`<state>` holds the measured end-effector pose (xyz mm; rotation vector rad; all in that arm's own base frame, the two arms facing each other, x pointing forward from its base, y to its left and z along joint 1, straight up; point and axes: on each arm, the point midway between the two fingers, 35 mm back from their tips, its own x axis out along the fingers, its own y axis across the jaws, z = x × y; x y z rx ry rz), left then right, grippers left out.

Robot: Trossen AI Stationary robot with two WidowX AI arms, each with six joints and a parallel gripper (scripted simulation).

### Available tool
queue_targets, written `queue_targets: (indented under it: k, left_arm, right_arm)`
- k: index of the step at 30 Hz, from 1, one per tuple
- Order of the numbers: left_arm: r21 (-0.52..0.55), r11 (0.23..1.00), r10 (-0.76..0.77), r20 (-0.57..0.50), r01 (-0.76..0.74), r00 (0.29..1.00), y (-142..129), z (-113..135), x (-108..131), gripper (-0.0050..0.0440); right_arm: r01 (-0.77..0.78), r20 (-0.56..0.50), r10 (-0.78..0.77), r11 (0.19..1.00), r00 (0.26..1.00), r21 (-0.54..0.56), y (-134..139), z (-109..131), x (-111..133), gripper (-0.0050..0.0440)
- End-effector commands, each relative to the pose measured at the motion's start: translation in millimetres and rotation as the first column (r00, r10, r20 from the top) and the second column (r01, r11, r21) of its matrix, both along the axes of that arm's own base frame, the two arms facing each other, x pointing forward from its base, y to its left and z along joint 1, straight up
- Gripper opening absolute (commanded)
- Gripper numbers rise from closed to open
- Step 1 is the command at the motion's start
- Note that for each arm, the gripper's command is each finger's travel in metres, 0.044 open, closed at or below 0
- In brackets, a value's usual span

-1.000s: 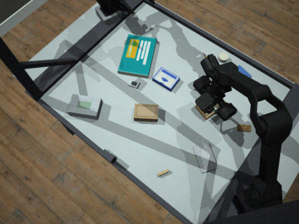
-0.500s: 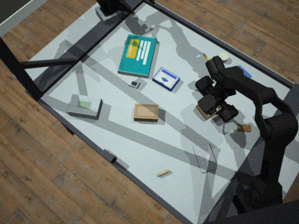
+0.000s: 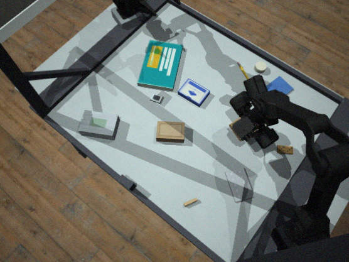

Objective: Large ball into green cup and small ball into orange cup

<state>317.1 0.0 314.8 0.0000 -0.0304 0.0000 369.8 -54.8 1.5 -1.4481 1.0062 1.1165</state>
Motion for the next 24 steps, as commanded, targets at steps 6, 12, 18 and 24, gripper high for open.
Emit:
queue_targets:
  k: [6, 12, 18, 24]
  left_arm:
    - [0.0, 1.0, 0.0, 0.02, 0.0, 1.0, 0.0, 8.1, -1.4, 0.04]
    - [0.0, 1.0, 0.0, 0.02, 0.0, 1.0, 0.0, 8.1, -1.4, 0.04]
    - [0.0, 1.0, 0.0, 0.02, 0.0, 1.0, 0.0, 8.1, -1.4, 0.04]
    - [0.0, 1.0, 0.0, 0.02, 0.0, 1.0, 0.0, 8.1, -1.4, 0.04]
  right_arm:
    - [0.015, 0.074, -0.006, 0.993, 0.997, -0.116, 6.1, 8.6, 1.1, -0.005]
    - [0.027, 0.102, -0.008, 0.982, 0.995, -0.189, 9.2, 7.9, 0.4, -0.005]
    - [0.027, 0.103, -0.008, 0.982, 0.995, -0.188, 9.1, 7.6, 0.0, -0.005]
    - [0.026, 0.103, -0.007, 0.982, 0.995, -0.188, 8.8, 7.6, -0.1, -0.005]
